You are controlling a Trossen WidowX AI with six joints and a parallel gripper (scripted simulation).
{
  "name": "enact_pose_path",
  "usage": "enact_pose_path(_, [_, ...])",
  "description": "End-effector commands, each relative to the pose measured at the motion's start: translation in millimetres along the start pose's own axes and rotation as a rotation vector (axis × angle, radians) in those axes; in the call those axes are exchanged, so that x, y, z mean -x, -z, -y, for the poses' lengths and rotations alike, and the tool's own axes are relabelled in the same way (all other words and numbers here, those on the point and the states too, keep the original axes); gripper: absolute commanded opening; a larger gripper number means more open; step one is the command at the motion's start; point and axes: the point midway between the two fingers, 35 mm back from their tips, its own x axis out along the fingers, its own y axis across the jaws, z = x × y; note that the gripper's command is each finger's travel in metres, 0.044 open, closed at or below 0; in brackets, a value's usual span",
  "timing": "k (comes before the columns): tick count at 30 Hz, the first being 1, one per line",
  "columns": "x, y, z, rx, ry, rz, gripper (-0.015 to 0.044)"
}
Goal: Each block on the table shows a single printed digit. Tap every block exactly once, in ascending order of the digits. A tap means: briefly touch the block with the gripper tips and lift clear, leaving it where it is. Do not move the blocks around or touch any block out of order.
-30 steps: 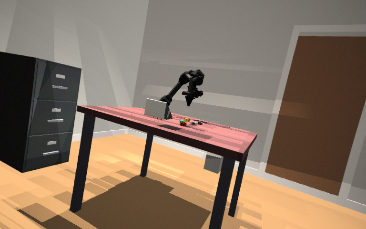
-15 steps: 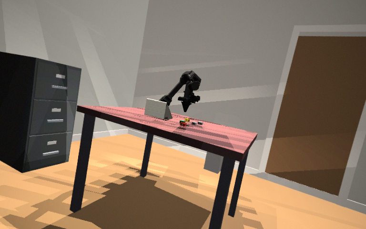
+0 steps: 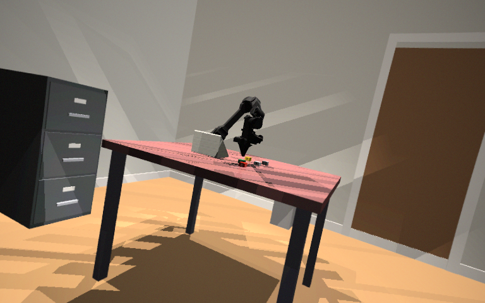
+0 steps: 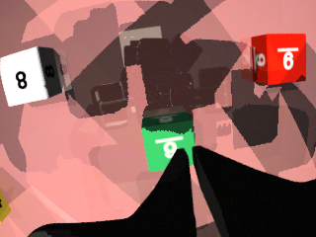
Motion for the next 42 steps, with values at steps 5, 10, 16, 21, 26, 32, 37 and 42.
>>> enact_pose_path(5, [-17, 3, -2, -0.007, -0.011, -0.008, 0.0020])
enact_pose_path(10, [-24, 3, -2, -0.007, -0.011, -0.008, 0.0020])
enact_pose_path(16, [-25, 3, -2, -0.007, -0.011, -0.008, 0.0020])
enact_pose_path(21, [-9, 2, -1, -0.004, -0.006, -0.005, 0.0020])
enact_pose_path(26, [5, 3, -2, -0.007, -0.010, -0.008, 0.0020])
enact_pose_path(32, [52, 0, 1, -0.008, -0.007, -0.008, 0.0020])
enact_pose_path(37, [86, 3, 0, -0.008, -0.008, -0.009, 0.0020])
enact_pose_path(42, [87, -17, -23, -0.009, -0.004, -0.008, 0.0020])
